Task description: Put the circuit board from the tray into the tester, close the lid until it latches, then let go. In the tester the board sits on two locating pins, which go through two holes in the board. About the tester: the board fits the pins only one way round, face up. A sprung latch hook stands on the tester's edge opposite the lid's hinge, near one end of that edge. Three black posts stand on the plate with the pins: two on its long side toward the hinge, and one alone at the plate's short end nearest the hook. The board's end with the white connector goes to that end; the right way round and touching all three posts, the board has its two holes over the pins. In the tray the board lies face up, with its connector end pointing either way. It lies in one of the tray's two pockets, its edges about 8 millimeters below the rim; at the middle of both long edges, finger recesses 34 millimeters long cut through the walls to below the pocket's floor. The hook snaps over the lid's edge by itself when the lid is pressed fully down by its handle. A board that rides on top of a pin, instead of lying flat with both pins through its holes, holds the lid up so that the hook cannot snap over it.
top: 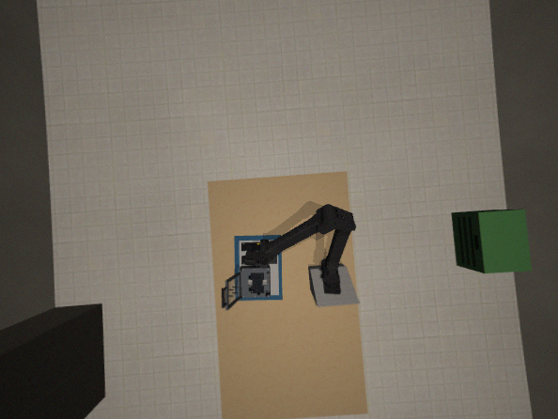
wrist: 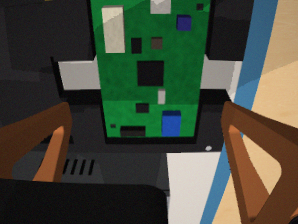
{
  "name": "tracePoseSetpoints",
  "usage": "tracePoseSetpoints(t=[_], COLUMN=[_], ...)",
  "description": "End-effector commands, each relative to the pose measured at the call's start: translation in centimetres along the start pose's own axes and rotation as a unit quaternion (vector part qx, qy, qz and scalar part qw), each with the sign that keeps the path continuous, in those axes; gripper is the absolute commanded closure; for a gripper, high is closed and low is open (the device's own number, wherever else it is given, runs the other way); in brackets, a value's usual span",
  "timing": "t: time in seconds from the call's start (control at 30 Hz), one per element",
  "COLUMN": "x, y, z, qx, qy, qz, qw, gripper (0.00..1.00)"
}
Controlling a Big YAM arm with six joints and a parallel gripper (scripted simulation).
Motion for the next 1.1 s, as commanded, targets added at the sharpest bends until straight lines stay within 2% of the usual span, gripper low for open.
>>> tracePoseSetpoints(t=[0.0,0.73,1.07], x=[0.2,0.0,0.4], y=[0.3,0.1,0.3], z=[0.5,2.8,2.3], qx=[-0.001,-0.001,-0.002], qy=[0.001,-0.002,0.006], qz=[0.000,-0.002,0.000], qw=[1.000,1.000,1.000], gripper=[0.08,0.08,0.08])
Point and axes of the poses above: the point where the finger pads meet when closed, its own z axis out along the fingers, its own x axis across the jaws, y = z × x, the point moved 4 cm from there along -z, back along the fingers
